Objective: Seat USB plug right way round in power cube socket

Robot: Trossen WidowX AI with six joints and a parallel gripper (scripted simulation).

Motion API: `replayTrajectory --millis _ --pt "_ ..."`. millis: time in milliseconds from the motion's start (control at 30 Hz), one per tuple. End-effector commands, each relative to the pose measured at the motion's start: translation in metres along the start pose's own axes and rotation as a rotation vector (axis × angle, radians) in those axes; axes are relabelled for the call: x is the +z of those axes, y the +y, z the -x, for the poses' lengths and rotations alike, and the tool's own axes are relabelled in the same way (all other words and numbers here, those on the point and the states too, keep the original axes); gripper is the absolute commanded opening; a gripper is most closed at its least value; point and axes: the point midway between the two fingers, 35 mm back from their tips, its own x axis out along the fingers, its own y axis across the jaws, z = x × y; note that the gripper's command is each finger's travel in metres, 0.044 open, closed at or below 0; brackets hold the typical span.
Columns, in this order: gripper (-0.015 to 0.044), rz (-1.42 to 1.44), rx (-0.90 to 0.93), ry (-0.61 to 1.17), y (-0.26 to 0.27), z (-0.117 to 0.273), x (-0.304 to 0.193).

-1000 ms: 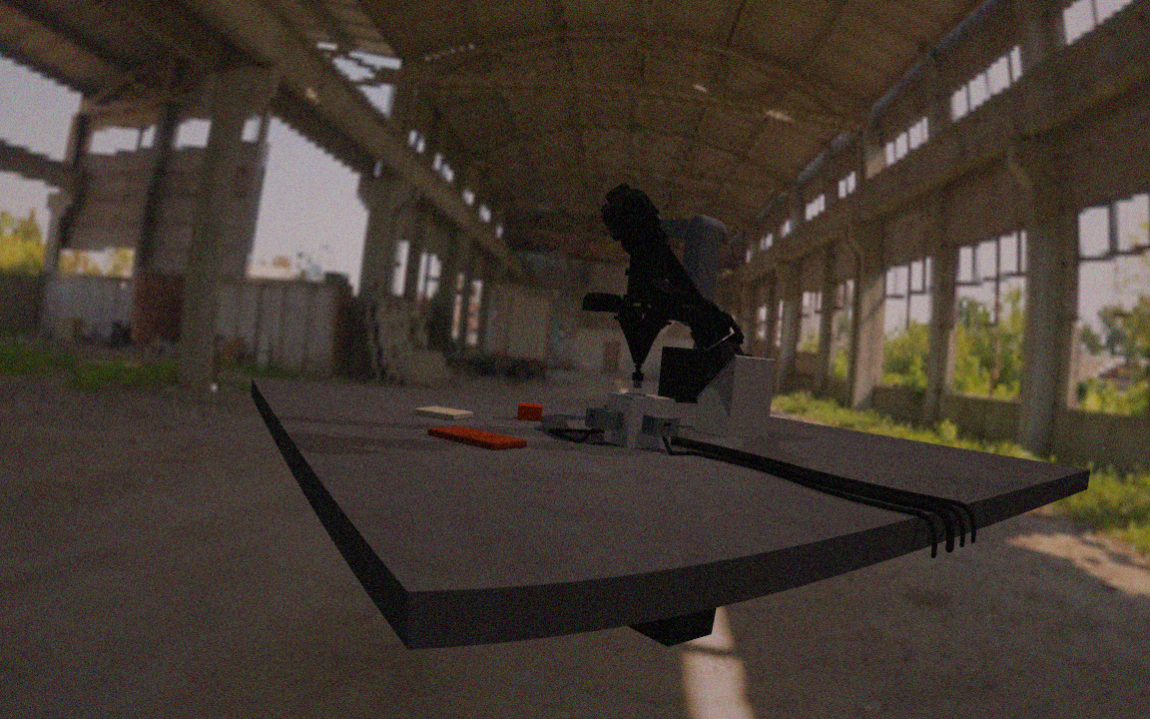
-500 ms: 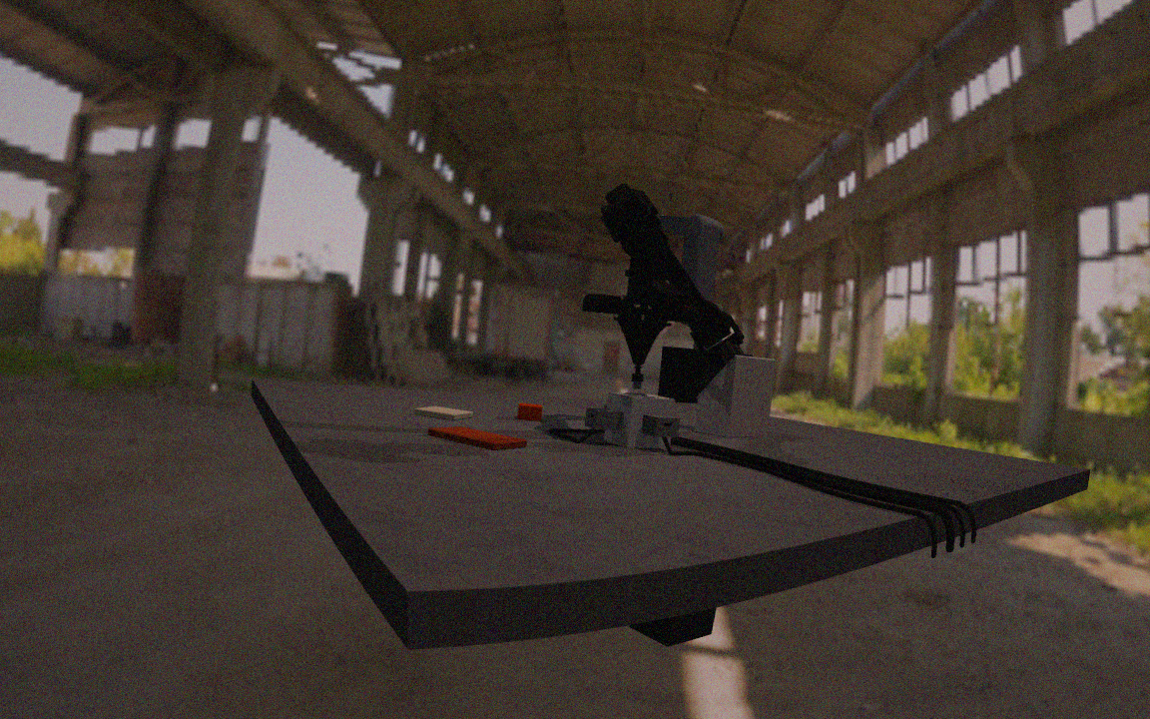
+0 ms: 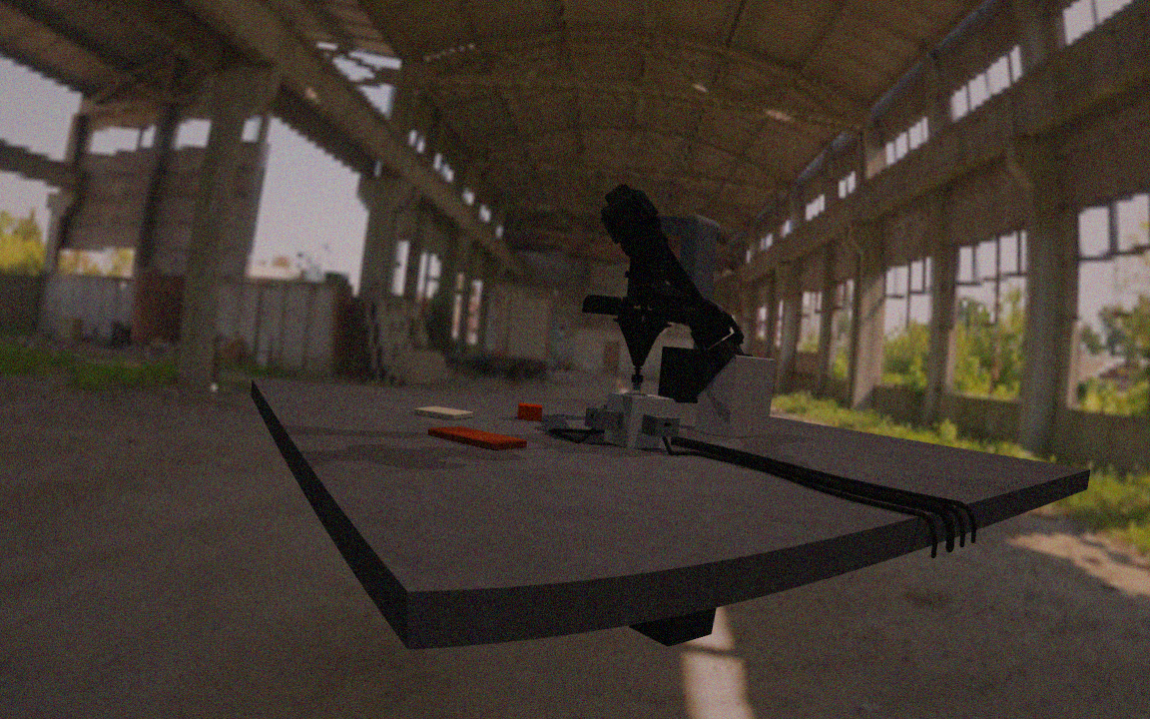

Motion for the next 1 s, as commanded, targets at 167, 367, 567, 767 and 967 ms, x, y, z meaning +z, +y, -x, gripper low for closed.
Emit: replayTrajectory --millis 167,367,567,767,967 --pt "0.0000 0.004 -0.003 0.002 -0.0004 -0.0015 0.0000" --pt "0.0000 0.004 -0.003 0.002 -0.0004 -0.0022 0.0000" --pt "0.0000 0.004 -0.003 0.002 -0.0004 -0.0030 0.0001" --pt "0.0000 0.004 -0.003 0.002 -0.0004 -0.0037 0.0001" --pt "0.0000 0.004 -0.003 0.002 -0.0004 -0.0044 0.0001"
